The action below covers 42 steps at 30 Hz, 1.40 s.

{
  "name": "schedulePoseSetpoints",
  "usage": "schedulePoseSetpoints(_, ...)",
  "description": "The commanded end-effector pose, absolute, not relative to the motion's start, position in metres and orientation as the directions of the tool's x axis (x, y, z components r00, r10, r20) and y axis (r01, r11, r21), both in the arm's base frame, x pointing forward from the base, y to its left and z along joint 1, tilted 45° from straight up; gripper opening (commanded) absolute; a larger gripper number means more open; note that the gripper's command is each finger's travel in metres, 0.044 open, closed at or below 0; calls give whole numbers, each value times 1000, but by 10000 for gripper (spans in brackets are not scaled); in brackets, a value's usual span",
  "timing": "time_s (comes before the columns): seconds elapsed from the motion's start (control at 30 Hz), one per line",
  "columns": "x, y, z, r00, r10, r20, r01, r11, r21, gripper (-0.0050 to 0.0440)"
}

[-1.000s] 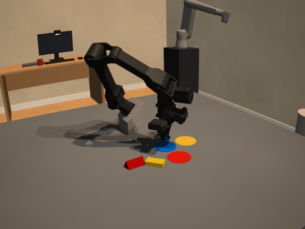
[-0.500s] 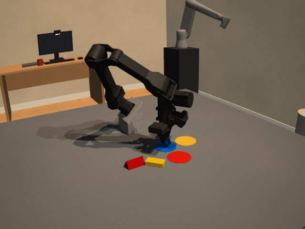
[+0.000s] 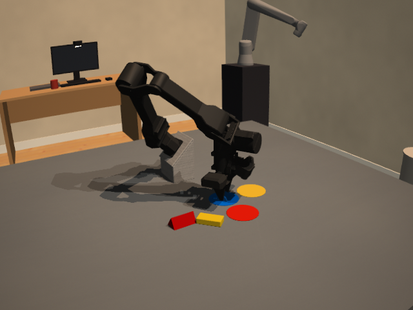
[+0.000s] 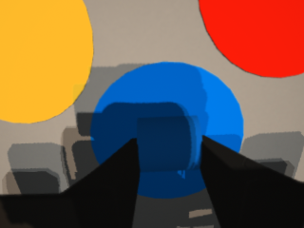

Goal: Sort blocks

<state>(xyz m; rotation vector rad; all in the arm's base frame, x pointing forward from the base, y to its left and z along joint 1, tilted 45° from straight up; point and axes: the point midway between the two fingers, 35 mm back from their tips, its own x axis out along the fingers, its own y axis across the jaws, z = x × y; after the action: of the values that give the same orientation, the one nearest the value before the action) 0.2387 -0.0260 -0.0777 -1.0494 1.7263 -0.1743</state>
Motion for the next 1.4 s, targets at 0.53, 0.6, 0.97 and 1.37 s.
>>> schedulePoseSetpoints(0.53, 242, -22, -74, -43, -709, -704, -552, 604, -575, 195)
schedulePoseSetpoints(0.6, 242, -22, -74, -43, -709, -704, -552, 604, -575, 195)
schedulePoseSetpoints(0.97, 251, -6, -61, -30, -699, -715, -542, 612, -576, 195)
schedulePoseSetpoints(1.37, 257, 60, -1, -13, -683, -730, -529, 625, -574, 195)
